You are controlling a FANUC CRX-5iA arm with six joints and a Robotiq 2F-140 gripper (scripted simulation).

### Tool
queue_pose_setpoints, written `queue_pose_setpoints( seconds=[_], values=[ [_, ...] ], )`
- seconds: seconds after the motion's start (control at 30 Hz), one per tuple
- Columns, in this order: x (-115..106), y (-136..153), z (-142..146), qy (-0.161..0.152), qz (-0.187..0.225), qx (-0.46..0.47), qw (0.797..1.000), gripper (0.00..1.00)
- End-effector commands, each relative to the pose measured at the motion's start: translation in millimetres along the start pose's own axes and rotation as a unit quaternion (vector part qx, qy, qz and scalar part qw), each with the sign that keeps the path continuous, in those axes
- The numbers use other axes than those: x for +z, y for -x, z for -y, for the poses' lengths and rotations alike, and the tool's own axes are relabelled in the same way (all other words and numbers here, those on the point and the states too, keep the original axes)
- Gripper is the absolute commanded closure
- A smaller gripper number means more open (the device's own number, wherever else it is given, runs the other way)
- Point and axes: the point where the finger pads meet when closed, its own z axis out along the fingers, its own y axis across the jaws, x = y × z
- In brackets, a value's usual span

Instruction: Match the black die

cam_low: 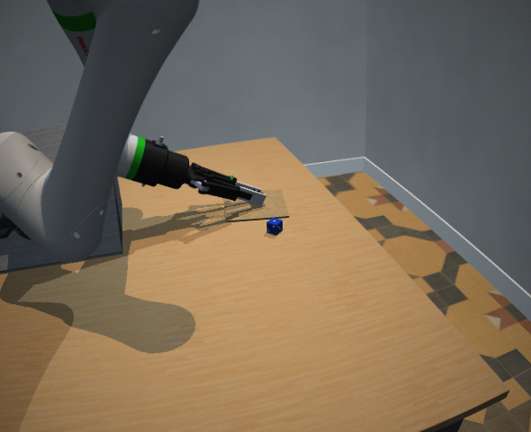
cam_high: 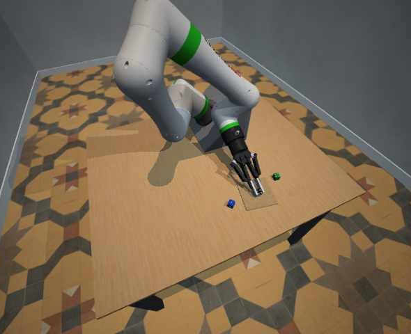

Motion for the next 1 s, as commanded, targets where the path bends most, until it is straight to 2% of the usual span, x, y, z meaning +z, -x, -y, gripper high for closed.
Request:
queue_pose_setpoints(
  seconds=[0.0, 0.47, 0.97],
  values=[
    [0.0, 0.0, -0.1, 0.000, 0.000, 0.000, 1.000, 0.85],
    [0.0, 0.0, -0.1, 0.000, 0.000, 0.000, 1.000, 0.75],
    [0.0, 0.0, -0.1, 0.000, 0.000, 0.000, 1.000, 0.75]
  ],
)
